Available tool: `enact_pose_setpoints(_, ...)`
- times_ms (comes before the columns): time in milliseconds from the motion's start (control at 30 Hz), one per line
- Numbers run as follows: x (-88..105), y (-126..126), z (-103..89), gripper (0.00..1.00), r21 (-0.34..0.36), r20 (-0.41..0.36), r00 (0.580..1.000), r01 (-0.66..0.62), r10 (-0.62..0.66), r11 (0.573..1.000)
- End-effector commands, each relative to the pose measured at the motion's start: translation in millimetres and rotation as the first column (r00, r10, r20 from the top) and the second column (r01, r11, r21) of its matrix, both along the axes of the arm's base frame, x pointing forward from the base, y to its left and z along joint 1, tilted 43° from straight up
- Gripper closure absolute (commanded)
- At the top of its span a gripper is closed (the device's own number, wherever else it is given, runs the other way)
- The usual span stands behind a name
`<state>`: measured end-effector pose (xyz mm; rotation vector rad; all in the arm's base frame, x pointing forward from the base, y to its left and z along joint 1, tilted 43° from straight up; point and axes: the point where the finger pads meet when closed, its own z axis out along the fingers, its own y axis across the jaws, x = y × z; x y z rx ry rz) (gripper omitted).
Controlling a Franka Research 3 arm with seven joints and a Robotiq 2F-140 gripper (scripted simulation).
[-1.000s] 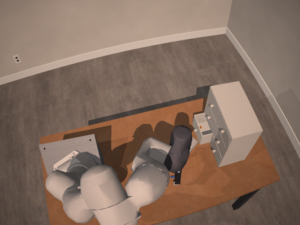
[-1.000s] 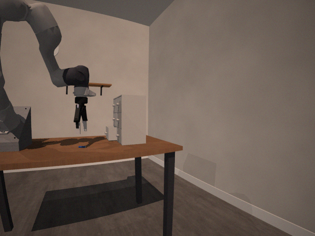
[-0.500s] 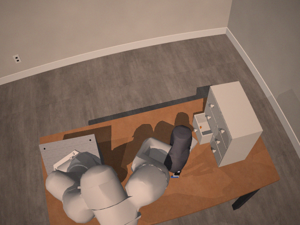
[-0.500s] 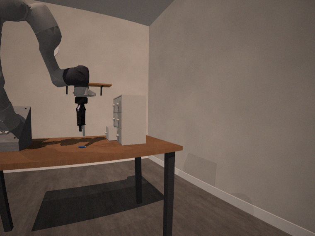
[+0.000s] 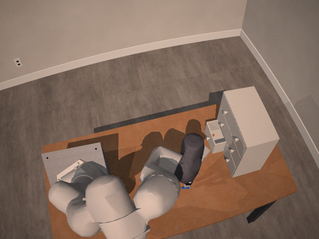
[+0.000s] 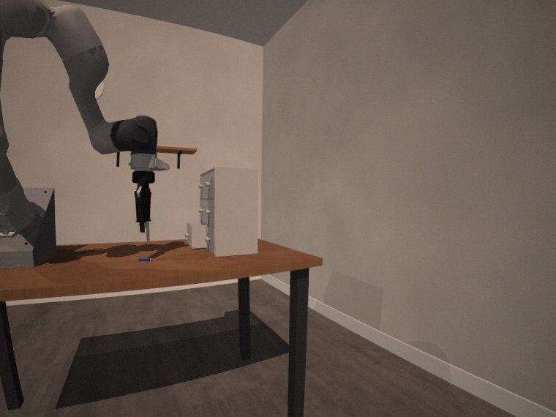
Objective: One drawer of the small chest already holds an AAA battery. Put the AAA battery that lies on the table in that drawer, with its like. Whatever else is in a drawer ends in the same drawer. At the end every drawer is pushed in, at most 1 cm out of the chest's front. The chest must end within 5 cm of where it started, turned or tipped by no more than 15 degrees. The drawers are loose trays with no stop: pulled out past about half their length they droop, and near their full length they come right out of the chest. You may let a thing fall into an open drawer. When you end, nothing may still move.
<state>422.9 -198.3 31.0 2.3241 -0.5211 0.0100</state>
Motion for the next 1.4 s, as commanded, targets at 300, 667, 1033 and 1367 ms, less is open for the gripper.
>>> enact_pose_setpoints(300, -2.6, -13, -13.9, 0.85, 0.002, -0.004, 1.0, -0.007, 0.007, 1.0)
enact_pose_setpoints(667, -6.2, -30, -32.7, 0.85, 0.002, -0.004, 1.0, -0.007, 0.007, 1.0)
enact_pose_setpoints(1033, -7.1, -35, -37.3, 0.85, 0.002, -0.004, 1.0, -0.007, 0.007, 1.0)
enact_pose_setpoints(1367, -7.1, -35, -37.3, 0.85, 0.002, -0.004, 1.0, -0.007, 0.007, 1.0)
